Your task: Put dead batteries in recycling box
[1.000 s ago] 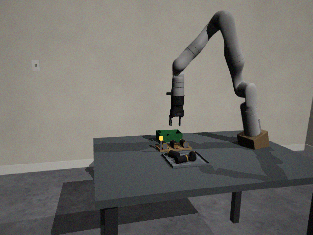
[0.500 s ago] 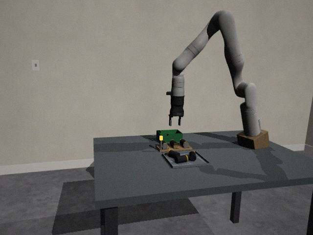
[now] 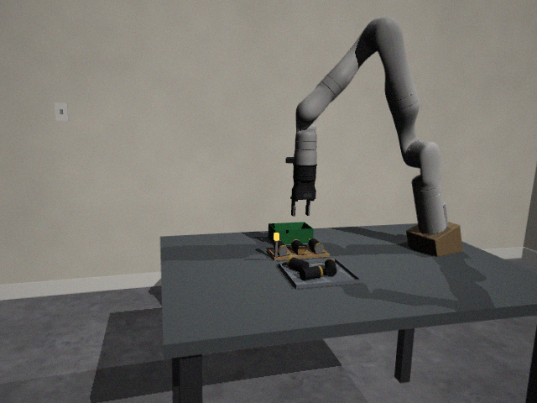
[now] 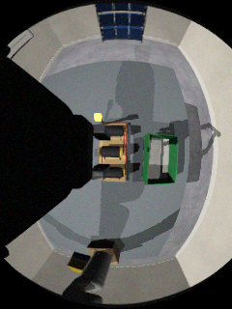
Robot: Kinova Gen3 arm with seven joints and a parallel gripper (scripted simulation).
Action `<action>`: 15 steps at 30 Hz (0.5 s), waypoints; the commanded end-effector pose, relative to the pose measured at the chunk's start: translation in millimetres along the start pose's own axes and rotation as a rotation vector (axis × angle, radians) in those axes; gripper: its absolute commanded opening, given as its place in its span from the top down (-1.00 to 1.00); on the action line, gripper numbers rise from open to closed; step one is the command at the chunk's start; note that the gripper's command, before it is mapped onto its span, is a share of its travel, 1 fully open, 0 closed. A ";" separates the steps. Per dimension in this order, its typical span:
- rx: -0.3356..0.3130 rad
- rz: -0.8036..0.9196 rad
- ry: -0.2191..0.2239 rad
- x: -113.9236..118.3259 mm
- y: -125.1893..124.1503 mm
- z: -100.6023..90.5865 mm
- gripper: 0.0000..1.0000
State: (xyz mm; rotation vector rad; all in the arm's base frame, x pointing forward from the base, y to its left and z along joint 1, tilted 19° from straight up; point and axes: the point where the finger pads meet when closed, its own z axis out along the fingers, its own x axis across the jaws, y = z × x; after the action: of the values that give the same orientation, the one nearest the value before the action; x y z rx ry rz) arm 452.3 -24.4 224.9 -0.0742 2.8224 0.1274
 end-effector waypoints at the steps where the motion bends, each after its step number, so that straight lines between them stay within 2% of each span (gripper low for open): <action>1: -0.001 -0.002 -0.002 0.0 3.3 -0.7 -0.81; 15: -0.001 -0.002 -0.002 6.0 30.3 -0.7 -0.81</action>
State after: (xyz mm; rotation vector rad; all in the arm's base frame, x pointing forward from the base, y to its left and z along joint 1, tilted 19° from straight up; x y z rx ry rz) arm 444.5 0.6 224.3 -0.0640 2.8246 0.1258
